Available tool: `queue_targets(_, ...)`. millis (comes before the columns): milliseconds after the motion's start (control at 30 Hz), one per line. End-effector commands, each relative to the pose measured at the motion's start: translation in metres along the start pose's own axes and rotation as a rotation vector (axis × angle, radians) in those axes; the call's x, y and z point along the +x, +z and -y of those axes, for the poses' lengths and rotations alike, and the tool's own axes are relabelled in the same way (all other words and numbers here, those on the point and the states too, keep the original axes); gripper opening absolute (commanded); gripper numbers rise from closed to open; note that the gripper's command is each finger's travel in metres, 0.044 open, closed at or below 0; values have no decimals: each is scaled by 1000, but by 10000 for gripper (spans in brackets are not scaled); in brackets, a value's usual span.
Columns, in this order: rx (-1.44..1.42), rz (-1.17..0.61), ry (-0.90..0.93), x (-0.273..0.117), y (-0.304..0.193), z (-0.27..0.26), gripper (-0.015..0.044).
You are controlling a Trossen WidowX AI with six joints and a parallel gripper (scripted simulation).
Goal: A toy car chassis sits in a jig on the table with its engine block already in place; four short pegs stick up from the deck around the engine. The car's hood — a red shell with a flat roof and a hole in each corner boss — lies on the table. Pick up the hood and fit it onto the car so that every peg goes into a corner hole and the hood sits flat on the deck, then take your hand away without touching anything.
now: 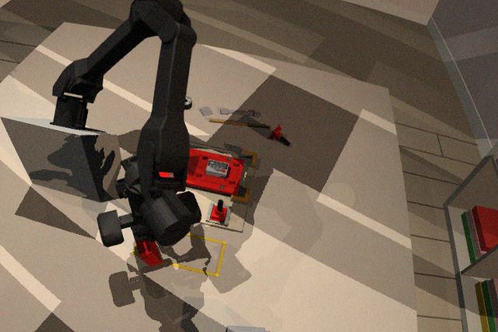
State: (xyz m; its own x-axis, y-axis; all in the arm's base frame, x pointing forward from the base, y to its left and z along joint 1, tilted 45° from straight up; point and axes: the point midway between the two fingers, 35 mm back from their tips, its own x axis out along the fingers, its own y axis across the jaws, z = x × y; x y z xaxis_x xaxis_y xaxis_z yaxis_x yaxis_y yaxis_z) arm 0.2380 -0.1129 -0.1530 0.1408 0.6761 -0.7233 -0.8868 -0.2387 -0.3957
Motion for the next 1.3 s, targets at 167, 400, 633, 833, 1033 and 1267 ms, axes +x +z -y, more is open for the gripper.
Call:
queue_targets(167,2,7,8,3,1,-12,0)
queue_targets(400,2,7,8,3,1,-18,0)
queue_targets(633,2,7,9,-7,0,-21,0)
queue_targets(833,2,7,9,-64,-3,-17,0)
queue_targets(1033,2,9,9,-81,-2,-16,0)
queue_targets(1267,7,-3,-2,-76,-6,-16,0)
